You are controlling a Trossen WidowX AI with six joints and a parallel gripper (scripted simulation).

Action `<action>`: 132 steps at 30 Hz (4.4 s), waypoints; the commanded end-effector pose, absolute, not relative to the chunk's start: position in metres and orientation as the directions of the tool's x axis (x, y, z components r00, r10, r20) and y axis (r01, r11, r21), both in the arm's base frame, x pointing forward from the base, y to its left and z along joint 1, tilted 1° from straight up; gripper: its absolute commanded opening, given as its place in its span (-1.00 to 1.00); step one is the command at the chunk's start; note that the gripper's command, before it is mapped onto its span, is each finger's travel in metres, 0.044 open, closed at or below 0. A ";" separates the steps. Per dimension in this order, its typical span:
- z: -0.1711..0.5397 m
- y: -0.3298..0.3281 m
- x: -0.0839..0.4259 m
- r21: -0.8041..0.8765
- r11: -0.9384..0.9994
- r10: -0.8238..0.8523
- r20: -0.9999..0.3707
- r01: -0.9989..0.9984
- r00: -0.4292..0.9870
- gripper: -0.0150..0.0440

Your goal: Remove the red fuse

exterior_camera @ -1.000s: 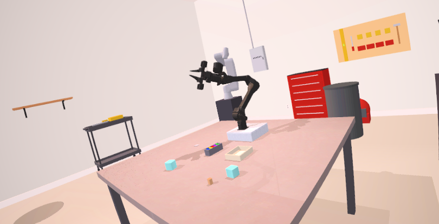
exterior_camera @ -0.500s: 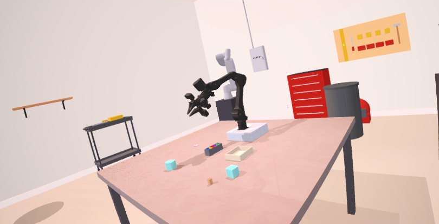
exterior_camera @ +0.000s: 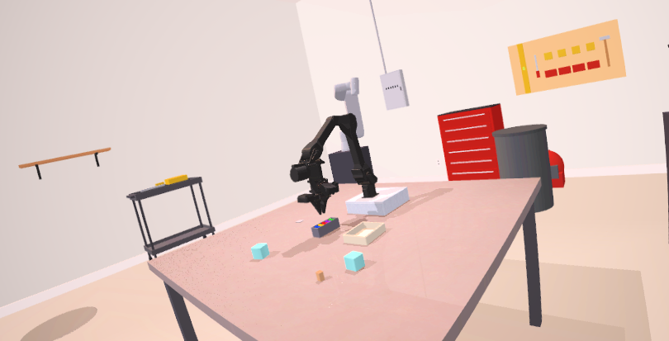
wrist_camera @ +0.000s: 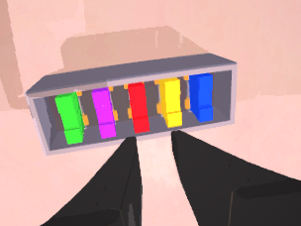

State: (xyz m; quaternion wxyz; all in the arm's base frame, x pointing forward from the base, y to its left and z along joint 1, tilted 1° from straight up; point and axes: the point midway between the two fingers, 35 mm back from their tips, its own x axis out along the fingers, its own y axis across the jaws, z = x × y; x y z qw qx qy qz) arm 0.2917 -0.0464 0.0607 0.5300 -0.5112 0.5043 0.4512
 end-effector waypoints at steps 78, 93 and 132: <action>0.017 -0.047 0.292 -0.032 0.068 -0.027 -0.999 -0.997 0.030 -0.47; 0.022 -0.047 0.292 -0.032 0.067 -0.027 -0.999 -0.997 0.031 -0.49; 0.041 -0.046 0.292 -0.033 0.066 -0.026 -0.999 -0.997 0.031 -0.49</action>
